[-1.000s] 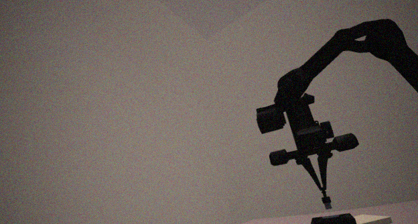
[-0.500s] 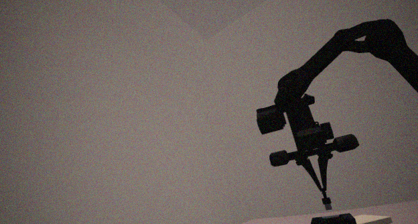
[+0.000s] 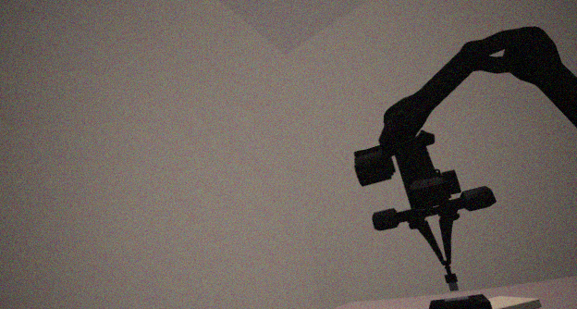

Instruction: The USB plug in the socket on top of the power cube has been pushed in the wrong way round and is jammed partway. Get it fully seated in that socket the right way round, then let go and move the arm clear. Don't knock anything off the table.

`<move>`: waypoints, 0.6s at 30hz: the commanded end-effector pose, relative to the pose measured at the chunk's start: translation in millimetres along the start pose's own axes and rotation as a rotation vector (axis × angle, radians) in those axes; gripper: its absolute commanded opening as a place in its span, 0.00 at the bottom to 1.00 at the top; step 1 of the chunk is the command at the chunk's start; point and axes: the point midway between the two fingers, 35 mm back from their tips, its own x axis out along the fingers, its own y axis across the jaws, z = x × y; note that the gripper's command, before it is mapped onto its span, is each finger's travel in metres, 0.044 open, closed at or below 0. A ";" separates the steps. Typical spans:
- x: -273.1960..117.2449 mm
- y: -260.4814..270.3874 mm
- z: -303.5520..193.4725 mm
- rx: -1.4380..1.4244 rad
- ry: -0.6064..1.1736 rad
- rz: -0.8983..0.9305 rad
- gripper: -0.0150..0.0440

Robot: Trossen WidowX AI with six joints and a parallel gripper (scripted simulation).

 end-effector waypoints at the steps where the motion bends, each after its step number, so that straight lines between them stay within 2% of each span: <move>1: 0.7 -0.1 -0.5 0.008 0.004 -0.001 0.25; 18: 2.7 -0.2 -1.3 0.019 0.009 -0.001 0.25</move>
